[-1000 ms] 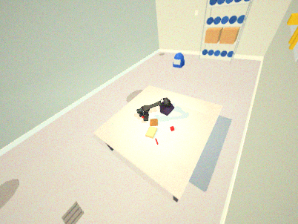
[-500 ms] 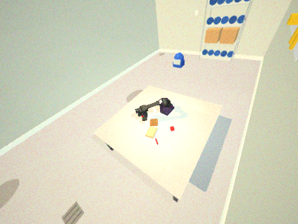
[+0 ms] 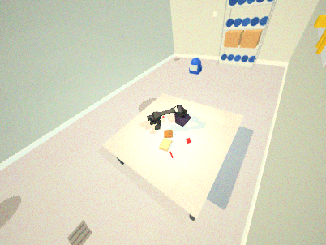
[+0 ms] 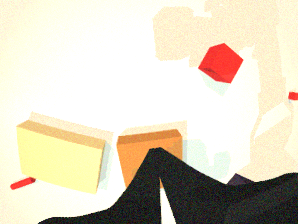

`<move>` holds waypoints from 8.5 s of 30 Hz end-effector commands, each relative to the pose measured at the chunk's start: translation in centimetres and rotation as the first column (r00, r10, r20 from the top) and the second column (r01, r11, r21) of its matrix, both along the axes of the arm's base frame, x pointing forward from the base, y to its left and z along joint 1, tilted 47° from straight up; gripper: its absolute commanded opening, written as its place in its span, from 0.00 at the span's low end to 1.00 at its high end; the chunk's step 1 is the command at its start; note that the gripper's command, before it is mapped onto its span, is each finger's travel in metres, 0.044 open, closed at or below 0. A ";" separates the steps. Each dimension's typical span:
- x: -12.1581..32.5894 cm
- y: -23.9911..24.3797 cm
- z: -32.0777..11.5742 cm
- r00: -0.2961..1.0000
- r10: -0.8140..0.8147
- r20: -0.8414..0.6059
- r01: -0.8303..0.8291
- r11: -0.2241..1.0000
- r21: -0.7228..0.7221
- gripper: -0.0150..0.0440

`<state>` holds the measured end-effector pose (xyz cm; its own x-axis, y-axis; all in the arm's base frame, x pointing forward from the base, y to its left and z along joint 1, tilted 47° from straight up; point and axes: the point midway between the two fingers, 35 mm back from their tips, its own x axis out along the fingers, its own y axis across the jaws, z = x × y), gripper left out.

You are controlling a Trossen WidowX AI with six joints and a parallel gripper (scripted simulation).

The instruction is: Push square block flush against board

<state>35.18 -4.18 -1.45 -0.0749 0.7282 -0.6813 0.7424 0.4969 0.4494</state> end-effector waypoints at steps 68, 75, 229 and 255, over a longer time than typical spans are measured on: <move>-14.1 6.7 -0.8 0.089 0.629 0.772 -0.733 0.567 -0.377 0.25; -15.1 7.1 -0.9 0.005 0.627 0.779 -0.740 0.527 -0.419 0.25; -3.3 7.3 -1.5 0.855 0.346 0.387 -0.362 0.932 -0.032 0.25; 2.3 6.5 -3.4 0.966 -0.180 -0.188 0.176 0.984 -0.037 0.25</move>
<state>37.09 2.30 -4.63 -0.0740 0.7250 -0.6848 0.8599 0.3941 0.3243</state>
